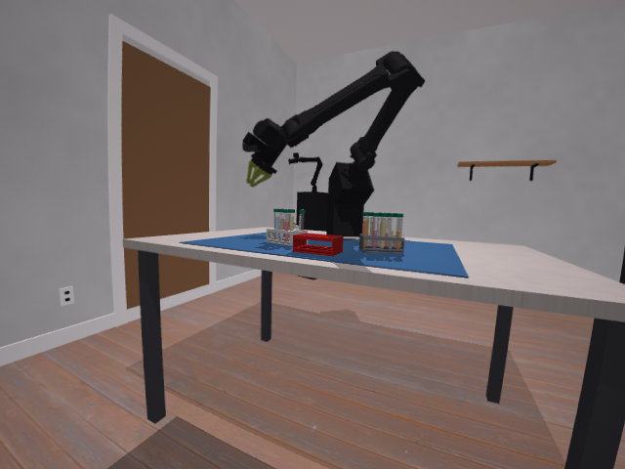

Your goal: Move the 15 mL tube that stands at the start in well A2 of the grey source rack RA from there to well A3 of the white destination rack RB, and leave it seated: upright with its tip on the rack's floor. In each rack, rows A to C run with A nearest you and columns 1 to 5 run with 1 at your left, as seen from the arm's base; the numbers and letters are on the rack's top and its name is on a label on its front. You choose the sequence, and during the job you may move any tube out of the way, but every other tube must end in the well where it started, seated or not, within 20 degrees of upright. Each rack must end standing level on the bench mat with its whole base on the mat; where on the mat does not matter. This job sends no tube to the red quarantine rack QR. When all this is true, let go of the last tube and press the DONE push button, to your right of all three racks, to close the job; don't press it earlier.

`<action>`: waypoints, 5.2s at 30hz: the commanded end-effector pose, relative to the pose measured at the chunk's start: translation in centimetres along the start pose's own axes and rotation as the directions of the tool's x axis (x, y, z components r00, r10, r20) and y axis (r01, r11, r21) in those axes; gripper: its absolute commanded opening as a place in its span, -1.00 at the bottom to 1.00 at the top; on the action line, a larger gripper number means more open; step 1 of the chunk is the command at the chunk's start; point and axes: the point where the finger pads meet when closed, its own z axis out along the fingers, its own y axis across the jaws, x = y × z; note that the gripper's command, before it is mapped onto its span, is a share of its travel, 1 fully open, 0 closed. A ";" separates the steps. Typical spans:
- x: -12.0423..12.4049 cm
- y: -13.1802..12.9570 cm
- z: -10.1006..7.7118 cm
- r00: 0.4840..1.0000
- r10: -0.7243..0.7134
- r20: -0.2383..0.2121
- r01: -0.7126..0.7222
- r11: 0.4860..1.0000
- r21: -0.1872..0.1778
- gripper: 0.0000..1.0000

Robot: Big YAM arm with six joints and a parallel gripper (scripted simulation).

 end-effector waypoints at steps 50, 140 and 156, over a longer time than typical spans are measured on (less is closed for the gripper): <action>6.9 18.5 -12.4 0.919 -0.366 -0.147 0.275 0.861 -0.427 -0.40; 21.2 35.8 -27.0 0.939 -0.052 -0.339 -0.119 0.879 -0.462 -0.40; 22.8 35.6 -26.2 0.932 -0.056 -0.357 -0.109 0.898 -0.426 -0.40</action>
